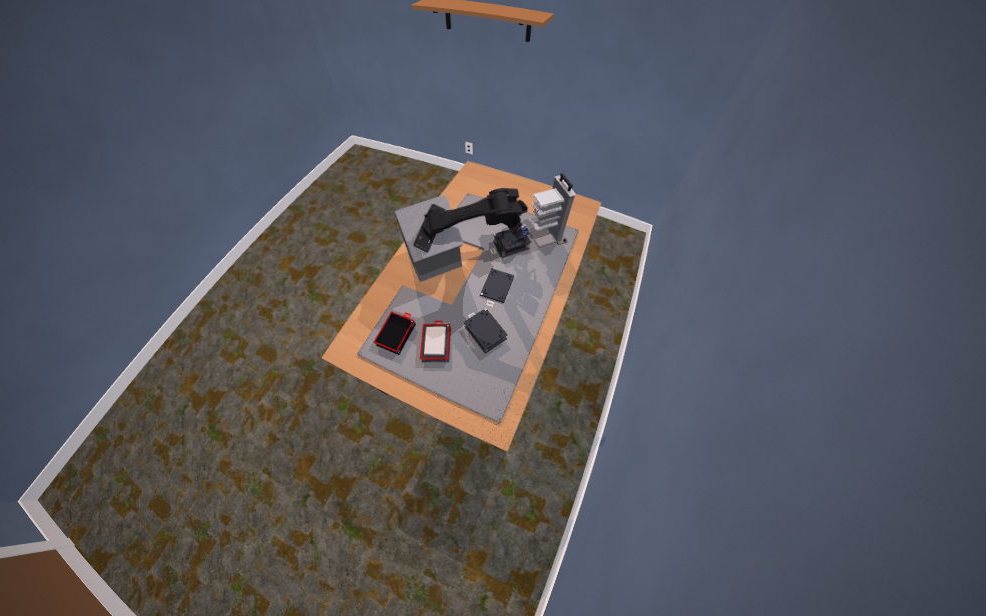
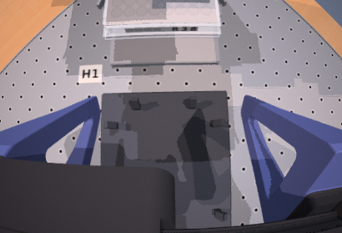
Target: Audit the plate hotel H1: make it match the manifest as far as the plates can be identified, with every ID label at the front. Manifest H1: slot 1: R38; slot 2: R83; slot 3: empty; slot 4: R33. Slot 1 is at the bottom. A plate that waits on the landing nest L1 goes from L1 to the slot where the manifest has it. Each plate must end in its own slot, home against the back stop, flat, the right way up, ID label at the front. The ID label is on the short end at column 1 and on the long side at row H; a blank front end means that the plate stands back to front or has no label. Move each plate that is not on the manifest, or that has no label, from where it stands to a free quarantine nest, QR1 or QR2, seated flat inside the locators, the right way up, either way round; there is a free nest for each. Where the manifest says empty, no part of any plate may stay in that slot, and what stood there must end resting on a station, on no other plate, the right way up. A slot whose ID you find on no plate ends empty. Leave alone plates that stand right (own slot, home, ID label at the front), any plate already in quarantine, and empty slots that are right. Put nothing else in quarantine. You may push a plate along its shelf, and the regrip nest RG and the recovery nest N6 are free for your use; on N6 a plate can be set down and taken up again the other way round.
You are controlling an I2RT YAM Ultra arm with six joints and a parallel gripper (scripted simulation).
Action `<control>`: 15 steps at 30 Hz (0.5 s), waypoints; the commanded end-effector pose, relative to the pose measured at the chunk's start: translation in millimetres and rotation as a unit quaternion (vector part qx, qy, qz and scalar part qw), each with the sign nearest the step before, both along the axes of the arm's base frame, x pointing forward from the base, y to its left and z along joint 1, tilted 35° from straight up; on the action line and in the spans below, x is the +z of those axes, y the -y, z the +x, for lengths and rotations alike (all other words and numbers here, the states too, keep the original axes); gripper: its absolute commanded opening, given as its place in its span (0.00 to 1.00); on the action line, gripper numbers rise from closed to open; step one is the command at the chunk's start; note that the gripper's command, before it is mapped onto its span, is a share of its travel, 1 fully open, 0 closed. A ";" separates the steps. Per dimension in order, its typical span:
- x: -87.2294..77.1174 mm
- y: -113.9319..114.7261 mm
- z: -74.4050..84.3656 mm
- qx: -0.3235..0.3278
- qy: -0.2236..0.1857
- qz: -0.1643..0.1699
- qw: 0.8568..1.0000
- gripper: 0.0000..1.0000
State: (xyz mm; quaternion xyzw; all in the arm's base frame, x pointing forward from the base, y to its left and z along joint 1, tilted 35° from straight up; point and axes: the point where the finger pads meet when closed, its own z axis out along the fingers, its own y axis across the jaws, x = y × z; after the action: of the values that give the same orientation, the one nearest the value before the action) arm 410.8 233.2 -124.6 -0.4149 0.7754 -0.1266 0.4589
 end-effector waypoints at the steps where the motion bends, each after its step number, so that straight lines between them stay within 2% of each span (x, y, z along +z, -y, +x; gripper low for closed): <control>1: -0.6 -5.3 -2.9 0.008 -0.003 -0.001 1.000 1.00; 2: -0.6 -5.3 -2.9 0.008 -0.003 -0.001 1.000 1.00; 3: -16.0 0.1 -18.6 0.016 -0.025 -0.016 0.999 1.00; 5: -7.6 -1.3 -16.4 0.016 -0.011 -0.006 1.000 1.00; 15: 0.9 8.5 -20.1 0.012 -0.003 -0.001 1.000 1.00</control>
State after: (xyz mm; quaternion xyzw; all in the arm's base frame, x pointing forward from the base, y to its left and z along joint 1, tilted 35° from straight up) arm 394.6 221.6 -131.1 -0.4208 0.7784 -0.1278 0.4480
